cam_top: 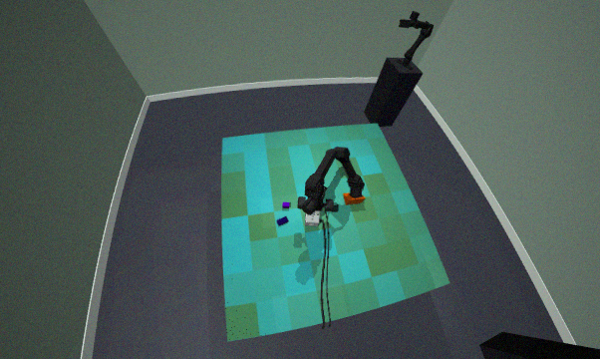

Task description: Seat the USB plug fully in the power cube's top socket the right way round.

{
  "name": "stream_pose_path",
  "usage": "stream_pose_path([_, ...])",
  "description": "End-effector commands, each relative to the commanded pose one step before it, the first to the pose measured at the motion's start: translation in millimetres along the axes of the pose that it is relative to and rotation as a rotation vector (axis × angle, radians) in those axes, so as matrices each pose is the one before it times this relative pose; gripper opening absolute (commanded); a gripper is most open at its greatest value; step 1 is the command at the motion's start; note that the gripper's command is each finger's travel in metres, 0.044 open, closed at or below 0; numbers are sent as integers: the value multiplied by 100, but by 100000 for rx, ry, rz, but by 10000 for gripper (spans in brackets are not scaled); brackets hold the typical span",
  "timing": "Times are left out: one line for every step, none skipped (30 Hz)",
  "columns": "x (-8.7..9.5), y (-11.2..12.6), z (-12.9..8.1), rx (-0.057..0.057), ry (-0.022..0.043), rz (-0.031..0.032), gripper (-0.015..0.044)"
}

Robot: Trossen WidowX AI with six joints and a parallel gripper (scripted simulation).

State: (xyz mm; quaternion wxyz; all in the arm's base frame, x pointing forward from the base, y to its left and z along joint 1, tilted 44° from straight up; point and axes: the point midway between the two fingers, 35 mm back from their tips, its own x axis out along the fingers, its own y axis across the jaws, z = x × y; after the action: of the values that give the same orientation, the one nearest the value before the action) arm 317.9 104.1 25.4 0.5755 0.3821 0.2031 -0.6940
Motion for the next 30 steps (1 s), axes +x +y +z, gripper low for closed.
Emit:
stream_pose_path([15, -84, 13, -261, 781, -294, 0])
stream_pose_path([12, -2, -5, -19, 61, -2, 0])
stream_pose_path([12, -2, -5, -19, 61, -2, 0])
stream_pose_path([12, -2, -5, -19, 61, -2, 0])
stream_pose_path([12, -2, -5, -19, 61, -2, 0])
stream_pose_path([12, -2, -5, -19, 61, -2, 0])
stream_pose_path([12, -2, -5, -19, 61, -2, 0])
stream_pose_path([12, -2, -5, -19, 61, -2, 0])
stream_pose_path([12, -2, -5, -19, 61, -2, 0])
stream_pose_path([12, -2, -5, -19, 61, -2, 0])
stream_pose_path([12, -2, -5, -19, 61, -2, 0])
stream_pose_path([12, -2, -5, -19, 61, -2, 0])
stream_pose_path([12, -2, -5, -19, 61, -2, 0])
stream_pose_path([12, -2, -5, -19, 61, -2, 0])
stream_pose_path([12, -2, -5, -19, 61, -2, 0])
stream_pose_path([12, -2, -5, -19, 61, -2, 0])
stream_pose_path([12, -2, -5, -19, 61, -2, 0])
stream_pose_path([12, -2, -5, -19, 61, -2, 0])
stream_pose_path([12, -2, -5, -19, 61, -2, 0])
stream_pose_path([12, -2, -5, -19, 61, -2, 0])
stream_pose_path([12, -2, -5, -19, 61, -2, 0])
stream_pose_path([12, -2, -5, -19, 61, -2, 0])
stream_pose_path([12, -2, -5, -19, 61, -2, 0])
stream_pose_path([12, -2, -5, -19, 61, -2, 0])
stream_pose_path([12, -2, -5, -19, 61, -2, 0])
stream_pose_path([12, -2, -5, -19, 61, -2, 0])
stream_pose_path([12, -2, -5, -19, 61, -2, 0])
stream_pose_path([12, -2, -5, -19, 61, -2, 0])
stream_pose_path([12, -2, -5, -19, 61, -2, 0])
stream_pose_path([12, -2, -5, -19, 61, -2, 0])
